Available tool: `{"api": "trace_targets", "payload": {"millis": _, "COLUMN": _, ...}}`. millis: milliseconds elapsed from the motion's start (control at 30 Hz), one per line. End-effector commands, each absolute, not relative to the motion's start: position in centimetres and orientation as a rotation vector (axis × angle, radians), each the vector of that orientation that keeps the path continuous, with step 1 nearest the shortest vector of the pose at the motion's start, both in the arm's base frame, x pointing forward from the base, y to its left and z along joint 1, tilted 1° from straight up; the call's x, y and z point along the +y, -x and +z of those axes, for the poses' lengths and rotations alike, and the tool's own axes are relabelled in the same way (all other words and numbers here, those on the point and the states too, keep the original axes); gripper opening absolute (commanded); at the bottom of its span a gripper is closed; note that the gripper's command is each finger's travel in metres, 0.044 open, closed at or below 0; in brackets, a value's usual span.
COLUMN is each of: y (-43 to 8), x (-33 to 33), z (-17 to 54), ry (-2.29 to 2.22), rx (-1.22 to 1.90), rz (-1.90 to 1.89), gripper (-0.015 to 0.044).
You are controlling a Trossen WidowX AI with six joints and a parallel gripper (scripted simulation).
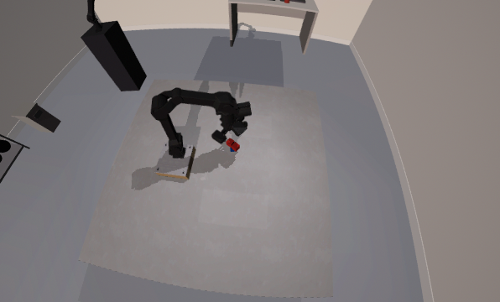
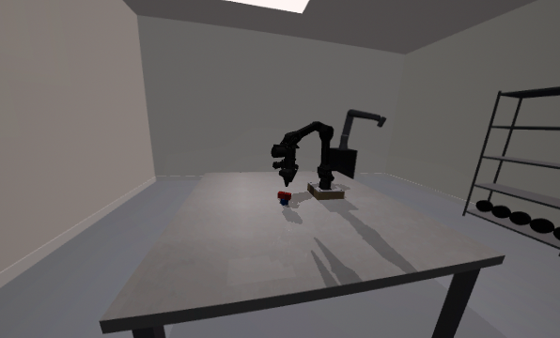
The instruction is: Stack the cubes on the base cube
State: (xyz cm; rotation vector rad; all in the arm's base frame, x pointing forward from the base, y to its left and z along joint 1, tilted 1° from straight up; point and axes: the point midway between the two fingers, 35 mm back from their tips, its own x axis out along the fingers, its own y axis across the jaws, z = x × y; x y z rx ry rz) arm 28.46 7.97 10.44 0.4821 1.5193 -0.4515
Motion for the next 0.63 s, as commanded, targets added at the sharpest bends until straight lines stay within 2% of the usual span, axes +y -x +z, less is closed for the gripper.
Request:
{"api": "trace_targets", "payload": {"millis": 0, "y": -27.9, "x": 11.3, "z": 10.6, "ry": -0.468, "rx": 1.526, "rz": -0.43, "gripper": 0.04}}
{"api": "trace_targets", "payload": {"millis": 200, "y": -25.8, "x": 18.2, "z": 10.9, "ry": -0.485, "rx": 1.527, "rz": -0.44, "gripper": 0.04}}
{"api": "trace_targets", "payload": {"millis": 600, "y": -25.8, "x": 18.3, "z": 10.9, "ry": -0.486, "rx": 1.527, "rz": -0.442, "gripper": 0.04}}
